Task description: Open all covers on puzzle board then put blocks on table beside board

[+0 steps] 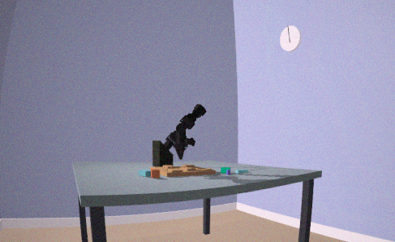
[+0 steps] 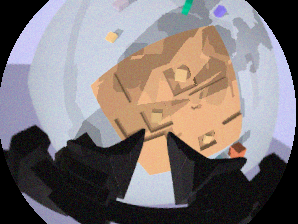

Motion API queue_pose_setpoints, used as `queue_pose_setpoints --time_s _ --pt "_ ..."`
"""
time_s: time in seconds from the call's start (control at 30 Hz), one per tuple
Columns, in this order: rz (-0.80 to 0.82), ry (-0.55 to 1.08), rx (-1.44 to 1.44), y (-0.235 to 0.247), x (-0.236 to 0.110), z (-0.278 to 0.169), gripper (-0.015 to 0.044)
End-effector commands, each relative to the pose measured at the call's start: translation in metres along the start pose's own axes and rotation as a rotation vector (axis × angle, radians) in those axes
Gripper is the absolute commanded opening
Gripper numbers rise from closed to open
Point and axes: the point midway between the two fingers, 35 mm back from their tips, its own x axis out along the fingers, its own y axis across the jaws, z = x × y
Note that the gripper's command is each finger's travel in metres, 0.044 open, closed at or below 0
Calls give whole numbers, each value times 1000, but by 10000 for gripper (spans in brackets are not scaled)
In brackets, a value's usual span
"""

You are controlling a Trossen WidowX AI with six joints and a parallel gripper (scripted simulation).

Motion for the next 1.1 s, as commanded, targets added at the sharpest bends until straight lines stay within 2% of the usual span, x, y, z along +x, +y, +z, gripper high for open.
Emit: queue_pose_setpoints --time_s 0.0,0.57,1.07 --pt "-5 4 -72 -1 -7 1 144" --pt "-5 4 -171 -1 -2 1 144" --pt "-4 2 -76 -1 28 3 144"
